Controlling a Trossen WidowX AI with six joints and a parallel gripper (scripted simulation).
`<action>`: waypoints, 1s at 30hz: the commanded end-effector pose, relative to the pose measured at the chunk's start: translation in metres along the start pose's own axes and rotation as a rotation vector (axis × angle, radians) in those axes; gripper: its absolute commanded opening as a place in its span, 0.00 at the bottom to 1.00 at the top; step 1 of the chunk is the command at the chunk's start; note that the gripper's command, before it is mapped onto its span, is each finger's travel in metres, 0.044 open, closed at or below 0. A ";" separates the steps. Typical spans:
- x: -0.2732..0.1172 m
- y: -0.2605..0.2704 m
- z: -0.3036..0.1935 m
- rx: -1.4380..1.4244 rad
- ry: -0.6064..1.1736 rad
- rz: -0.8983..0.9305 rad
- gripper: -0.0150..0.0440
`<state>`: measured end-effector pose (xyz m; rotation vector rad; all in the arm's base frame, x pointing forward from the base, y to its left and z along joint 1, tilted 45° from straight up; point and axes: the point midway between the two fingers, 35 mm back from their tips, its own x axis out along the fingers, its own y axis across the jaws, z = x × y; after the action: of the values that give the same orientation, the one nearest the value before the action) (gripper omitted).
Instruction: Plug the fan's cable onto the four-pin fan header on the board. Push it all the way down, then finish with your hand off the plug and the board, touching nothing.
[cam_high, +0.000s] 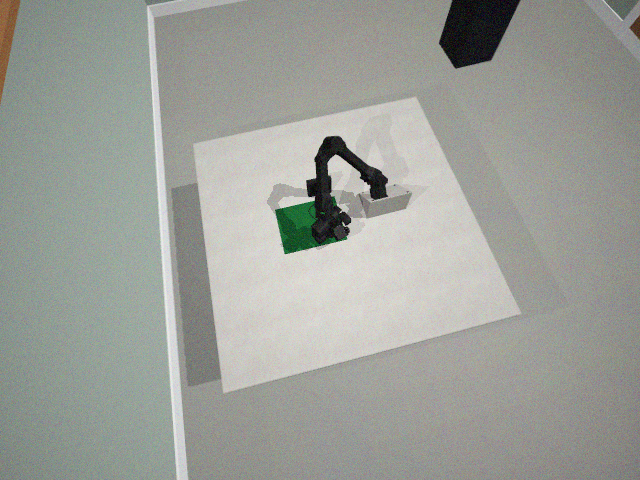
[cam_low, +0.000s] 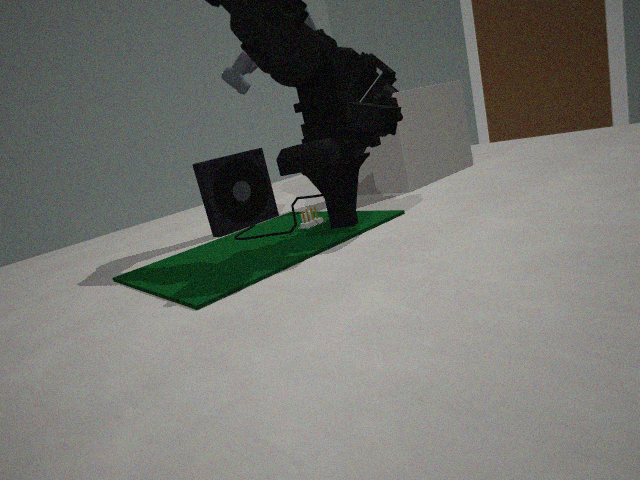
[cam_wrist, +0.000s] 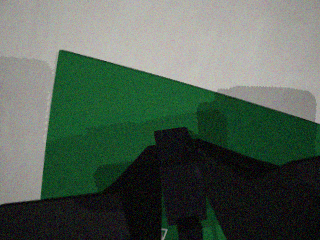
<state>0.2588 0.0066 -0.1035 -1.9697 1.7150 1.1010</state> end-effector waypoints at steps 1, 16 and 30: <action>-0.024 -0.002 0.001 0.000 -0.002 -0.004 0.25; -0.049 0.003 -0.013 -0.229 -0.001 -0.002 0.25; -0.049 0.016 -0.043 -0.714 0.001 -0.001 0.25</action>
<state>0.2625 0.0159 -0.0419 -2.2864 1.4829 1.7596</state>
